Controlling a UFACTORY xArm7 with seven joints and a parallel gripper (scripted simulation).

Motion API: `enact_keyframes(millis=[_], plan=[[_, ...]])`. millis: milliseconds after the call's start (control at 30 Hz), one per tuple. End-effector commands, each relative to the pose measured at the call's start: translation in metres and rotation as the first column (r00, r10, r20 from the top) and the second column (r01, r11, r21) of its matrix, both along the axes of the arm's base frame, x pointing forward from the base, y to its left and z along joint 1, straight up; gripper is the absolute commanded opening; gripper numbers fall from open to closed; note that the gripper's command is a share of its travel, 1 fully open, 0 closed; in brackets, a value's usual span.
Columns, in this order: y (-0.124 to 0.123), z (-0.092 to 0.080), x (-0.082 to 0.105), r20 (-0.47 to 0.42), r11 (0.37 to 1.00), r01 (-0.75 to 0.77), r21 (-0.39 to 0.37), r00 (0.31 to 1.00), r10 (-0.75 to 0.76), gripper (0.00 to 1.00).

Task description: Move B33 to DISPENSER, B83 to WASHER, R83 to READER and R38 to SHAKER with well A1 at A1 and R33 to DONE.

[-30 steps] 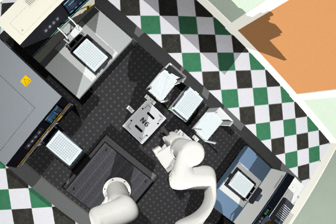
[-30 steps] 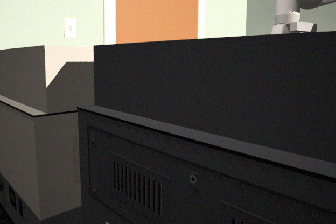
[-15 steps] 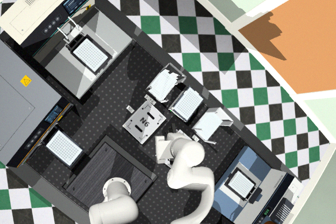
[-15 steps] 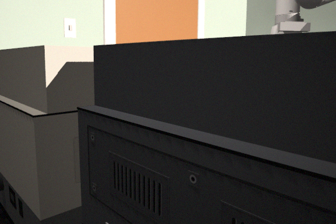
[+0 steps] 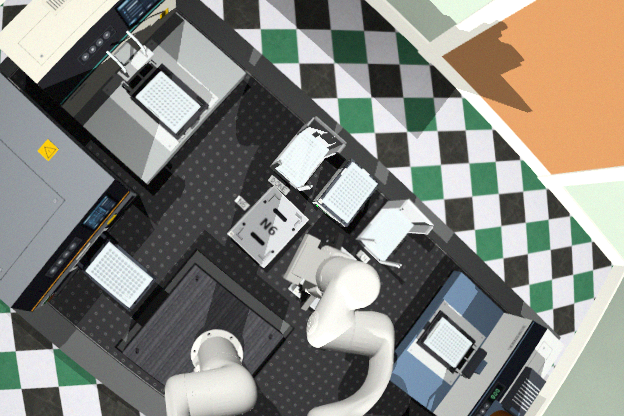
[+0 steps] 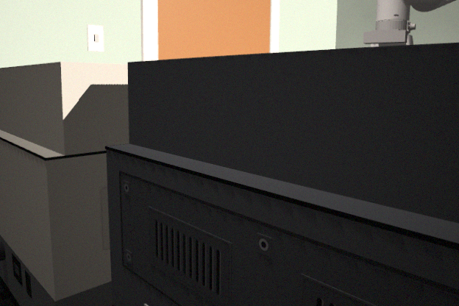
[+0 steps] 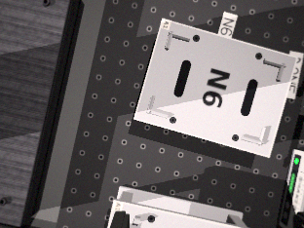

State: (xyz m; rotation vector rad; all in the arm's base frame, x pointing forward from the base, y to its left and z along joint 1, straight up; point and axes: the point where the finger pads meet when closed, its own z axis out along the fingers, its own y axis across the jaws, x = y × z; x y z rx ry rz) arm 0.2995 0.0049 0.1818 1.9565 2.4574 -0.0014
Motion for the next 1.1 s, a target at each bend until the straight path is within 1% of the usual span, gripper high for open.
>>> enact_keyframes(millis=[0, 100, 200, 267, 433, 600, 767, 833, 1067], plan=[[0.0001, 0.0014, 0.0011, 0.007, 0.990, 0.144, -0.003, 0.990, -0.144, 1.00], [0.0001, 0.0014, 0.0011, 0.007, 0.965, 0.261, -0.002, 0.965, -0.261, 1.00], [0.0001, 0.0014, 0.0011, 0.007, 0.927, 0.375, -0.001, 0.927, -0.375, 1.00], [0.0001, 0.0014, 0.0011, 0.007, 0.927, 0.375, -0.001, 0.927, -0.375, 1.00], [0.0001, 0.0014, 0.0011, 0.008, 0.834, 0.552, 0.000, 0.834, -0.552, 1.00], [0.0001, 0.0015, 0.0012, 0.008, 0.708, 0.706, 0.002, 0.708, -0.706, 1.00], [0.0001, 0.0015, 0.0012, 0.007, 0.553, 0.833, 0.003, 0.553, -0.833, 1.00], [0.0001, 0.0015, 0.0012, 0.007, 0.553, 0.833, 0.003, 0.553, -0.833, 1.00], [0.0001, 0.0015, 0.0012, 0.006, 0.302, 0.953, 0.005, 0.302, -0.953, 1.00]])
